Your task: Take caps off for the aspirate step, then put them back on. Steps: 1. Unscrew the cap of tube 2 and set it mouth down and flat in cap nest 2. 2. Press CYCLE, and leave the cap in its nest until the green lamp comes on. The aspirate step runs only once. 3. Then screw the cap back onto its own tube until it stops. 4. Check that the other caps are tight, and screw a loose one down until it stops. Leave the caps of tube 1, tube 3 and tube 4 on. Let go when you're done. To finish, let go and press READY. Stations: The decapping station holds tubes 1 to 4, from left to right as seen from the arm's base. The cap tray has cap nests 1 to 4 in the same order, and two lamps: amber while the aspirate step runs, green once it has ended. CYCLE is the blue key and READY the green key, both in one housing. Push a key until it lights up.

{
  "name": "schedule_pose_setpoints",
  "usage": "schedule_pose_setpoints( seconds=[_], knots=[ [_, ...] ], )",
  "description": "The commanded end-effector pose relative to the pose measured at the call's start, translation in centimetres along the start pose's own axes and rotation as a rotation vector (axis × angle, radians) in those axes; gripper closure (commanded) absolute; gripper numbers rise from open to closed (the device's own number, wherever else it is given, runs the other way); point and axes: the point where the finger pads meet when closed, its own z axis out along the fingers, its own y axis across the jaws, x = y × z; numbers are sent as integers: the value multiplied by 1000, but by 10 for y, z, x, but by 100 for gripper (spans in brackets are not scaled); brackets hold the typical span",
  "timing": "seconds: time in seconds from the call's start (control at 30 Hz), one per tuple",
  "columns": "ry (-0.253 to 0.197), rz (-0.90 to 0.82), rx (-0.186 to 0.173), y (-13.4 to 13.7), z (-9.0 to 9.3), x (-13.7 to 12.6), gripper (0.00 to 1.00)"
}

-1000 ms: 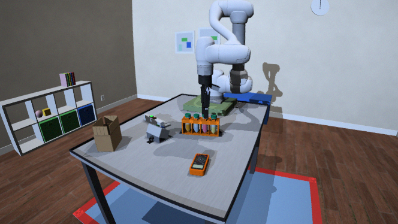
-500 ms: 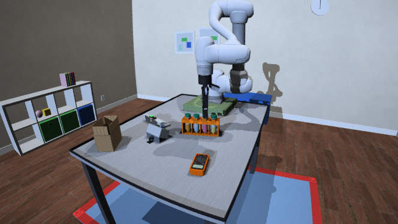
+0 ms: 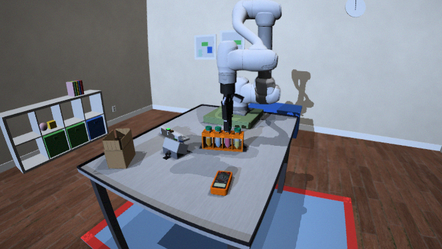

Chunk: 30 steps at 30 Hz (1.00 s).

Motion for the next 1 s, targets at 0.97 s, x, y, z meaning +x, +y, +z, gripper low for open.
schedule_pose_setpoints(
  seconds=[0.97],
  knots=[
    [1, -125, 0, 1, 0, 0, 59]
  ],
)
